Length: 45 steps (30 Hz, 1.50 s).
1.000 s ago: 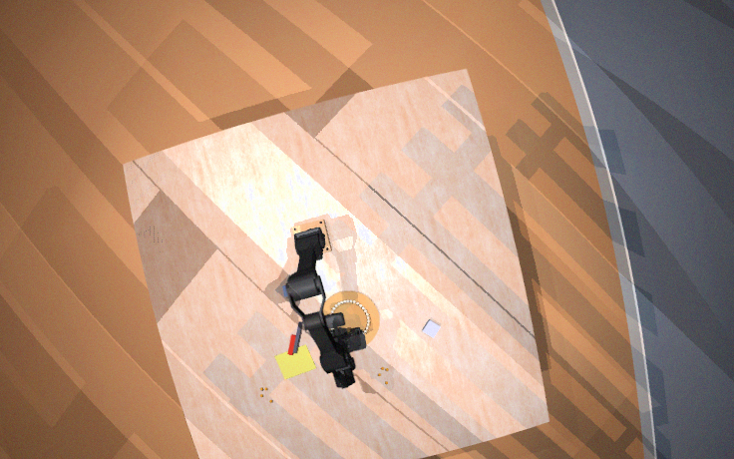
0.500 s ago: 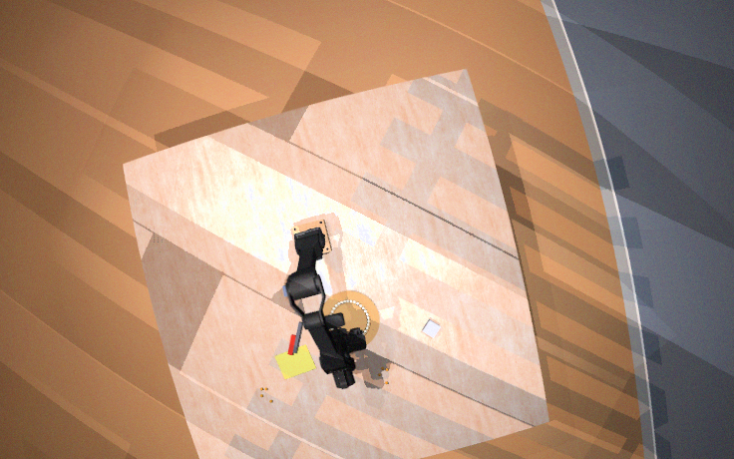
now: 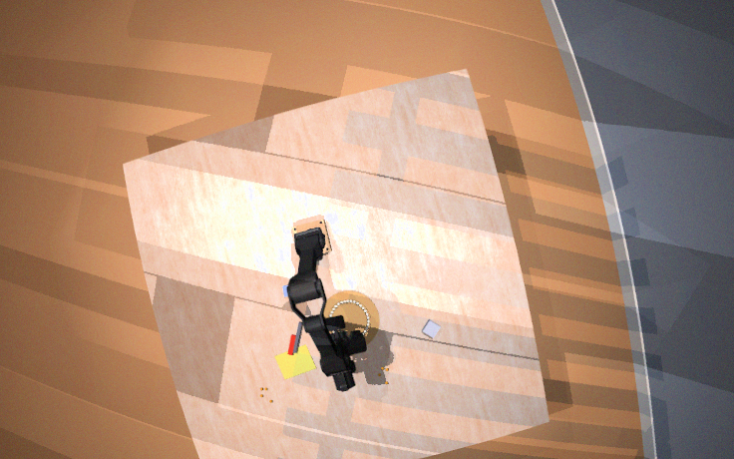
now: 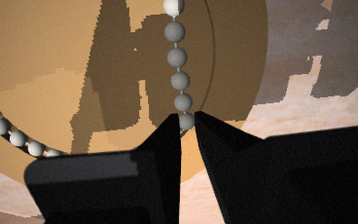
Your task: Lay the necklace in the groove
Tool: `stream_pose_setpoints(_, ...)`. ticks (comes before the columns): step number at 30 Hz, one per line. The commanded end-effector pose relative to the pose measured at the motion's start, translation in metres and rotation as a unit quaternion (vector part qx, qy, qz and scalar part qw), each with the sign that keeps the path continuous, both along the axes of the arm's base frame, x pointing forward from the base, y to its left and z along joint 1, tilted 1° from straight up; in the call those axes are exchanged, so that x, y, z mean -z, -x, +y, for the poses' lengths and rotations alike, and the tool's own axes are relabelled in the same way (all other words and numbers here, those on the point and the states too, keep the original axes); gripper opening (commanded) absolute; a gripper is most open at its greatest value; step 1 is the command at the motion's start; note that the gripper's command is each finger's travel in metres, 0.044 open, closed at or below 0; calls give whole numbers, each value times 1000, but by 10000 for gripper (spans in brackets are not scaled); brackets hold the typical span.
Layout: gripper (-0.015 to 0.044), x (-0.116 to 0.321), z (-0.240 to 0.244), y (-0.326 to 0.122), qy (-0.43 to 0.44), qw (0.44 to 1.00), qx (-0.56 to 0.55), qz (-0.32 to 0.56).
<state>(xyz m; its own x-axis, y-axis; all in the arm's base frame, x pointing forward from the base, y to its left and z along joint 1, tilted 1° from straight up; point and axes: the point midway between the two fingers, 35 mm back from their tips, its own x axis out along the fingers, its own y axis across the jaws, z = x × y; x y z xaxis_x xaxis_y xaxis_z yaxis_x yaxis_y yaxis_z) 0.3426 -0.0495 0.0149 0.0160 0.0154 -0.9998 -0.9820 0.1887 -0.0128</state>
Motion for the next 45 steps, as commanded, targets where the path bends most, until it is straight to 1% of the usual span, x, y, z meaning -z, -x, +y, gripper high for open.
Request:
stream_pose_setpoints(1,53,-1,0,0,0,1000,0,-1)
stream_pose_setpoints(16,440,-2,0,0,0,1000,0,0)
stream_pose_setpoints(35,440,-5,0,0,0,1000,-2,1)
stream_pose_setpoints(38,361,-10,9,-2,0,1000,5,1)
stream_pose_setpoints(45,177,-36,55,-8,-2,999,38,1)
